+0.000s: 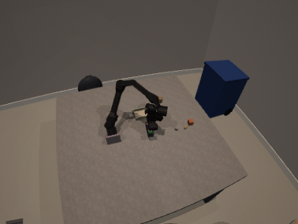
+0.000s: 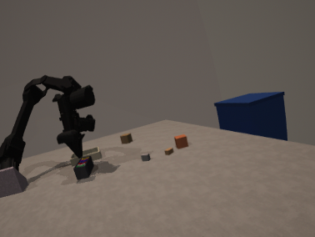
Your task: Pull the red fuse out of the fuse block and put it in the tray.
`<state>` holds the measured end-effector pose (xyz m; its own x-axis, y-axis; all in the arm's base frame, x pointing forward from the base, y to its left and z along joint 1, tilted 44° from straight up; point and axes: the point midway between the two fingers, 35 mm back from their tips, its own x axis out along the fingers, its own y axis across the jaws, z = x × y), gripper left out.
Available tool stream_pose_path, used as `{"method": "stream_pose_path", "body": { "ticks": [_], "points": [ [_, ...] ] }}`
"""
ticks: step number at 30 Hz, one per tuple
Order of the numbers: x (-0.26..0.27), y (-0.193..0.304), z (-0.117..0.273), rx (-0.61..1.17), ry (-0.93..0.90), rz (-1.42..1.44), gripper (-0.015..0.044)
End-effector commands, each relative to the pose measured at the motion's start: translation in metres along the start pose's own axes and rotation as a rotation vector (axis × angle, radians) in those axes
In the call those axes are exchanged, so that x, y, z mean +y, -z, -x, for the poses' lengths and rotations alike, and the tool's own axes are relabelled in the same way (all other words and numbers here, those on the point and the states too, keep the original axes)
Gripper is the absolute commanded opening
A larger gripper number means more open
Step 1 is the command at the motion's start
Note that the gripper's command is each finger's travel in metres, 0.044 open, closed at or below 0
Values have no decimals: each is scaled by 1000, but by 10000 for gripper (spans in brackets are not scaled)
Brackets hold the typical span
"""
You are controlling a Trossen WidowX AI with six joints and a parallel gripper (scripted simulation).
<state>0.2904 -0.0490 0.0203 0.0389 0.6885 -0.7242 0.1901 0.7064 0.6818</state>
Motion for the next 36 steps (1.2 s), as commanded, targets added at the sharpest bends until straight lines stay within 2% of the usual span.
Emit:
{"method": "stream_pose_path", "body": {
  "ticks": [1,34,36],
  "points": [
    [0,1,-4,1,-5,-6,61],
    [0,1,-25,1,-6,-6,61],
    [0,0,-23,1,-2,0,47]
  ]
}}
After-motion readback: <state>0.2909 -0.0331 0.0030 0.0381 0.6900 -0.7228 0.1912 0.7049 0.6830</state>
